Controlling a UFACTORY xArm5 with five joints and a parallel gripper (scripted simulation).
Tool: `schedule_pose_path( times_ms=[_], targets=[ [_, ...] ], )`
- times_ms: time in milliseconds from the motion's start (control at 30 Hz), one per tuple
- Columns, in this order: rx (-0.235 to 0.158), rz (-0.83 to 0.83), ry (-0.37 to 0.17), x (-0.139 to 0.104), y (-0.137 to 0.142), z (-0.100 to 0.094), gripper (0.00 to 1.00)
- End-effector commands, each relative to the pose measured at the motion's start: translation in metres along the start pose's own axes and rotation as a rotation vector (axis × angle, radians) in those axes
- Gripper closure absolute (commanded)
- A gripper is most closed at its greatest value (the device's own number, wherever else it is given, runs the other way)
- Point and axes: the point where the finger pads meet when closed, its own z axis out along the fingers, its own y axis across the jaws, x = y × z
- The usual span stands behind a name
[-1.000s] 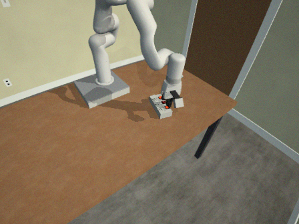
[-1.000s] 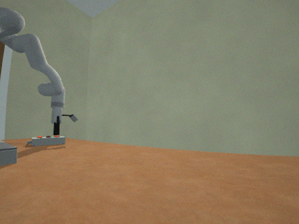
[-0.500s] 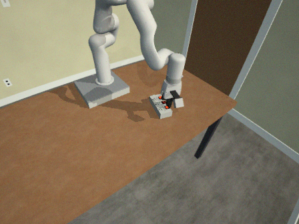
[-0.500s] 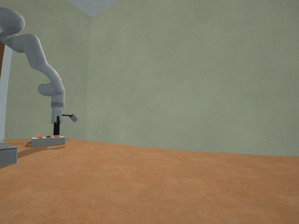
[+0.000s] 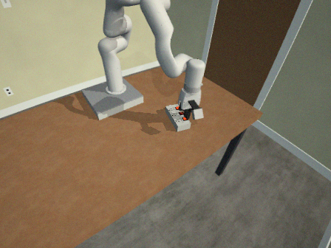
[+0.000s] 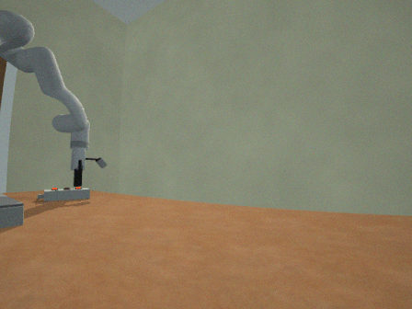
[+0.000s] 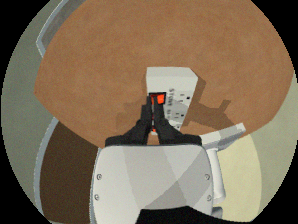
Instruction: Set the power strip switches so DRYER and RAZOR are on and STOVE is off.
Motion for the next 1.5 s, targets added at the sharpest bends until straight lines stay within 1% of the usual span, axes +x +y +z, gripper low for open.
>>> schedule_pose_path(
  times_ms=[0,833,1467],
  targets=[
    [0.002,0.0,0.003,0.0011,-0.0009,-0.0014,1.0],
    [0.002,0.0,0.003,0.0011,-0.0009,-0.0011,1.0],
    [0.002,0.0,0.003,0.001,-0.0009,0.0049,1.0]
  ],
)
